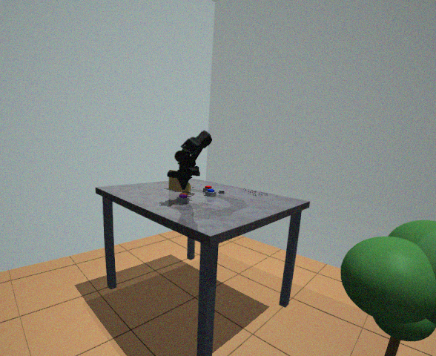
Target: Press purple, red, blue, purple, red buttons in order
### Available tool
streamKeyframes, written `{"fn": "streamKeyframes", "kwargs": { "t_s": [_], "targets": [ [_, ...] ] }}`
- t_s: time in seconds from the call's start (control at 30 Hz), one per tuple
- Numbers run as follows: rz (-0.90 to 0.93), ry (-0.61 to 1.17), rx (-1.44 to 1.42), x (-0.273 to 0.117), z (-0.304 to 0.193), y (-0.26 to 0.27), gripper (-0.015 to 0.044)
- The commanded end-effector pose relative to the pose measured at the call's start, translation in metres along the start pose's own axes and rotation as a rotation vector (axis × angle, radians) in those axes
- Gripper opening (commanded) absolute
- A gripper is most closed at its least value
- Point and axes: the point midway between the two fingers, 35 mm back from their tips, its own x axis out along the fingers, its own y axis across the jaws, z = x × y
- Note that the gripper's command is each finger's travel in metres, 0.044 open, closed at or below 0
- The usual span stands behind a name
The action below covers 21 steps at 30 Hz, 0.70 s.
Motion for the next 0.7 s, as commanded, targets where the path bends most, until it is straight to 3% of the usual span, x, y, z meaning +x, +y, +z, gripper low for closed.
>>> {"fn": "streamKeyframes", "kwargs": {
  "t_s": [0.0,0.67],
  "targets": [
    [0.003,-0.008,0.009,0.007,-0.001,-0.002,0.002],
    [0.004,-0.009,0.009,0.039,-0.001,-0.001,0.002]
  ]
}}
